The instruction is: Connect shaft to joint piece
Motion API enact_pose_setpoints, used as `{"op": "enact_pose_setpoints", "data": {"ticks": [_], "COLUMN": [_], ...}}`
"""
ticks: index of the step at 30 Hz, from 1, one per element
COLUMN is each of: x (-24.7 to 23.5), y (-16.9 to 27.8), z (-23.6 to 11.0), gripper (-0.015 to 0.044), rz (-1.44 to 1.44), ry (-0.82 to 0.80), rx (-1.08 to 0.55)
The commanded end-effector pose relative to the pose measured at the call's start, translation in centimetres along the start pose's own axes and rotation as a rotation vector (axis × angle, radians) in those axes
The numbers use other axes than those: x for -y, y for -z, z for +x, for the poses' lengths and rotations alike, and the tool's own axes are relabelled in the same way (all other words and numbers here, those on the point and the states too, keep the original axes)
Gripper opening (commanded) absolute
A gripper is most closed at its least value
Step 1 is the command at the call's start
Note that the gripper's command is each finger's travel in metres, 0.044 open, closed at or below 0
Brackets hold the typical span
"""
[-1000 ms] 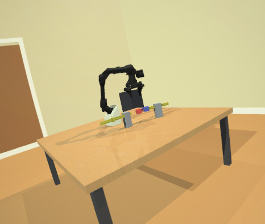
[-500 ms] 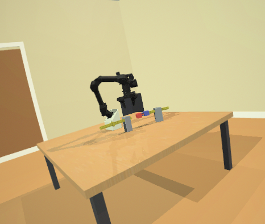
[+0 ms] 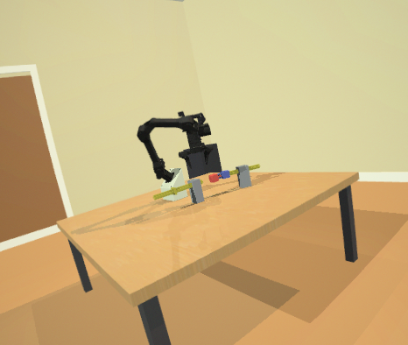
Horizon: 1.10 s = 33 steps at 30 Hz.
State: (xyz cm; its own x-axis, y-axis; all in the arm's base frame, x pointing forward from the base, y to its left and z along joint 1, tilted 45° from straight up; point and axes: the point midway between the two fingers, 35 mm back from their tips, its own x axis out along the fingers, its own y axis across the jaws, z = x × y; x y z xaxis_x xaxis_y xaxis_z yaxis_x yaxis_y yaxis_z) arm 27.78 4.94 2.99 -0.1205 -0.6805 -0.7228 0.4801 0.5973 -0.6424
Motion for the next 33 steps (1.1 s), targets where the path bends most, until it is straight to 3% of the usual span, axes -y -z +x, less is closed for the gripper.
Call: {"op": "enact_pose_setpoints", "data": {"ticks": [1, 33], "x": [0.1, 0.5], "y": [0.0, -0.2], "z": [0.3, 1.6], "gripper": [0.044, 0.044], "rz": [0.144, 1.171], "ry": [-0.004, -0.037], "rx": [-0.002, -0.04]}}
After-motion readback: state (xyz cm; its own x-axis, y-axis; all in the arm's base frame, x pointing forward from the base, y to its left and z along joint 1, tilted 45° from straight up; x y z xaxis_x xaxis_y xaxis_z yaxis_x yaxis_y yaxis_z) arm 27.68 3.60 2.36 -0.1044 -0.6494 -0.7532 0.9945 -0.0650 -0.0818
